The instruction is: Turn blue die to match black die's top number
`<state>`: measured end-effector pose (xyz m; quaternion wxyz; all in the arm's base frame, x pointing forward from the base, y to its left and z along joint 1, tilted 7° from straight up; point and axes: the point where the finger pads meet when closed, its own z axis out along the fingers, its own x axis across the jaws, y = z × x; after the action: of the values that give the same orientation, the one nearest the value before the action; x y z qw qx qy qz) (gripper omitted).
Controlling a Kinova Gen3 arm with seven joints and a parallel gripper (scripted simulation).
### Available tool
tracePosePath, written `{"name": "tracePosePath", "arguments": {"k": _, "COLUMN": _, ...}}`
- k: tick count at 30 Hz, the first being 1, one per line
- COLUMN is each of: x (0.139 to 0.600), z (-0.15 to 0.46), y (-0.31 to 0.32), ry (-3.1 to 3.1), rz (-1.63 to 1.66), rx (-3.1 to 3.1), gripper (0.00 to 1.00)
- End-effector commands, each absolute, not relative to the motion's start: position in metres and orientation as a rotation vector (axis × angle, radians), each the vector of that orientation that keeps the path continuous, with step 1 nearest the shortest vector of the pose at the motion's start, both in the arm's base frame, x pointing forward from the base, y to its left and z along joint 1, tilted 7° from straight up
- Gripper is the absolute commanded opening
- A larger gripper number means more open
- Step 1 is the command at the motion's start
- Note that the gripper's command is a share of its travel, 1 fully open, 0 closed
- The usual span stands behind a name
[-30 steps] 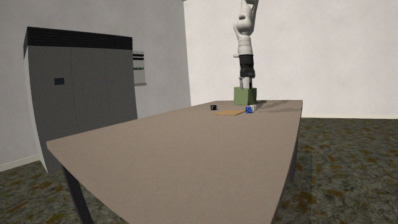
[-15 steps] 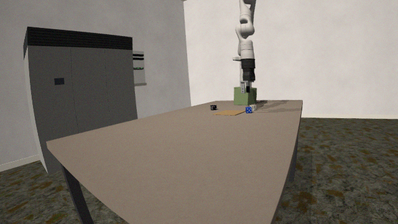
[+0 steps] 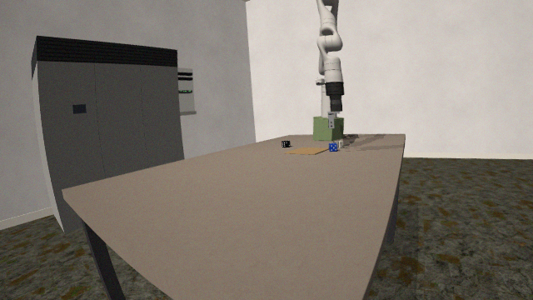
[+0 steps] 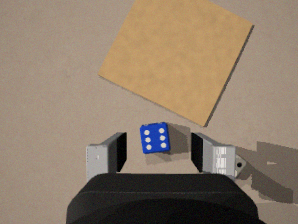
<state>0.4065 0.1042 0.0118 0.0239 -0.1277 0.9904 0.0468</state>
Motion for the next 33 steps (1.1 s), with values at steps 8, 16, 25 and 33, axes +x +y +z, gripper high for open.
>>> {"name": "tracePosePath", "arguments": {"k": 8, "x": 0.4082, "z": 0.0095, "y": 0.1068, "ry": 3.021, "rz": 0.154, "rx": -0.587, "gripper": 1.00}}
{"name": "tracePosePath", "arguments": {"k": 16, "x": 0.4083, "z": 0.0094, "y": 0.1072, "ry": 3.017, "rz": 0.155, "rx": -0.600, "gripper": 0.87}}
{"name": "tracePosePath", "arguments": {"k": 25, "x": 0.4083, "z": 0.0094, "y": 0.1072, "ry": 3.017, "rz": 0.155, "rx": -0.600, "gripper": 0.87}}
{"name": "tracePosePath", "arguments": {"k": 33, "x": 0.4083, "z": 0.0094, "y": 0.1072, "ry": 3.017, "rz": 0.155, "rx": -0.600, "gripper": 0.87}}
